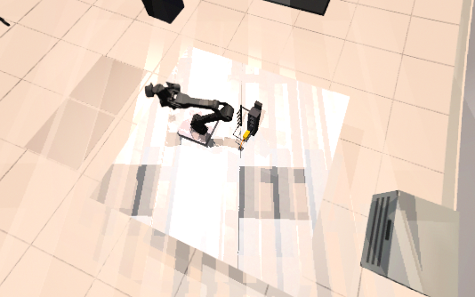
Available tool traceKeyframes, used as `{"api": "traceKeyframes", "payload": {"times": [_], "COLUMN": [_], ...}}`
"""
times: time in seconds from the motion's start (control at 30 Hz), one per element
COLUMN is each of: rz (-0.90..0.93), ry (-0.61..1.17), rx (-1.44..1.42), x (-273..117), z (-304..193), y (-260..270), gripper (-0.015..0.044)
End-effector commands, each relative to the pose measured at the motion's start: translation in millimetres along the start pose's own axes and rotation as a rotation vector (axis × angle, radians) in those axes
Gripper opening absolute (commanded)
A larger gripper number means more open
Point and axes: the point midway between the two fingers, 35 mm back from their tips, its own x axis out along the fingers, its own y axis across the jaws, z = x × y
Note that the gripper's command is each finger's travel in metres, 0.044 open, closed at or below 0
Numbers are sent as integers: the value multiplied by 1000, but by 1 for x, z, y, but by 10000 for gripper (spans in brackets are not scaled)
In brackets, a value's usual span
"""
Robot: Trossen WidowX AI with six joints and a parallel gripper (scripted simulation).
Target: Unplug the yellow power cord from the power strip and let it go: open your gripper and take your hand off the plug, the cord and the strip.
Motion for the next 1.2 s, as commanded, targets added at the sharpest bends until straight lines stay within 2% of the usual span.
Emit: {"api": "traceKeyframes", "payload": {"times": [0.0,0.27,0.47,0.7,0.93,1.17], "rz": [-7,-254,-316,-219,4,303], "ry": [-7,-369,-726,-1141,-1443,-1611], "rx": [8,319,516,649,670,613], "x": [0,-44,-111,-211,-308,-393], "z": [1,67,119,170,200,213], "y": [-2,-82,-126,-139,-114,-57], "gripper": [374,164,160,160,160,160]}}
